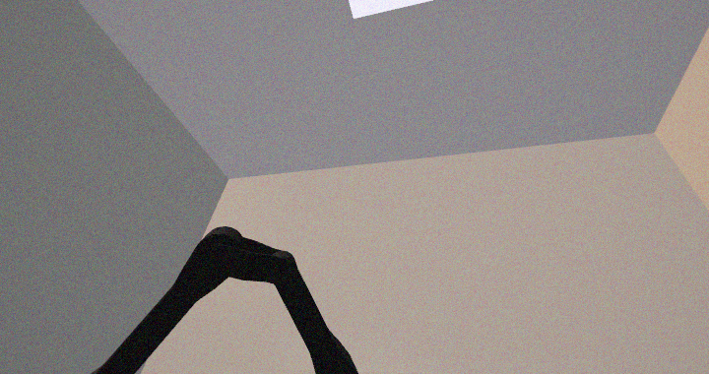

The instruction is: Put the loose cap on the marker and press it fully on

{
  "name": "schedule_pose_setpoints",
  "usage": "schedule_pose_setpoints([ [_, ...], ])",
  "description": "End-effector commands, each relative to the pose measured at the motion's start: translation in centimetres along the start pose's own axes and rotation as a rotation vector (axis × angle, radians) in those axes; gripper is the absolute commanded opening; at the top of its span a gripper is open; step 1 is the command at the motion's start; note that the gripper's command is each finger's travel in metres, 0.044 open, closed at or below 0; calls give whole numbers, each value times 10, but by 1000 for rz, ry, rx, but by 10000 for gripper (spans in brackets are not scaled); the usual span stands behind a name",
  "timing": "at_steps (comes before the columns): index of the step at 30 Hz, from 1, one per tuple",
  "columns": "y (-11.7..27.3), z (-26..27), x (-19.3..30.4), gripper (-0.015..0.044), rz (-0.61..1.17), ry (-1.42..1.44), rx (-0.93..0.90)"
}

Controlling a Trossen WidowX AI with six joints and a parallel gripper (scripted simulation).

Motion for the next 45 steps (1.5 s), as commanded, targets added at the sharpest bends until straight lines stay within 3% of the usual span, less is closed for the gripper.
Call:
schedule_pose_setpoints([
  [1, -1, 0, 0, 109, -4, 3, -1],
  [5, -1, 0, 0, 83, -4, 3, -1],
  [9, 7, 1, 0, 0, -3, 3, -1],
  [28, 60, 0, 0, 0, -1, 4, -1],
  [45, 84, -21, -49, 0, 0, 5, -1],
])
Point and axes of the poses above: the point midway between the two fingers, 35 mm back from their tips, its own y axis back along the fingers, its own z axis across the jaws, x = y × z, the point moved 9 cm from there along y, back along the fingers, and after that the axes turned 2 degrees about -y, right-handed, at the moved point
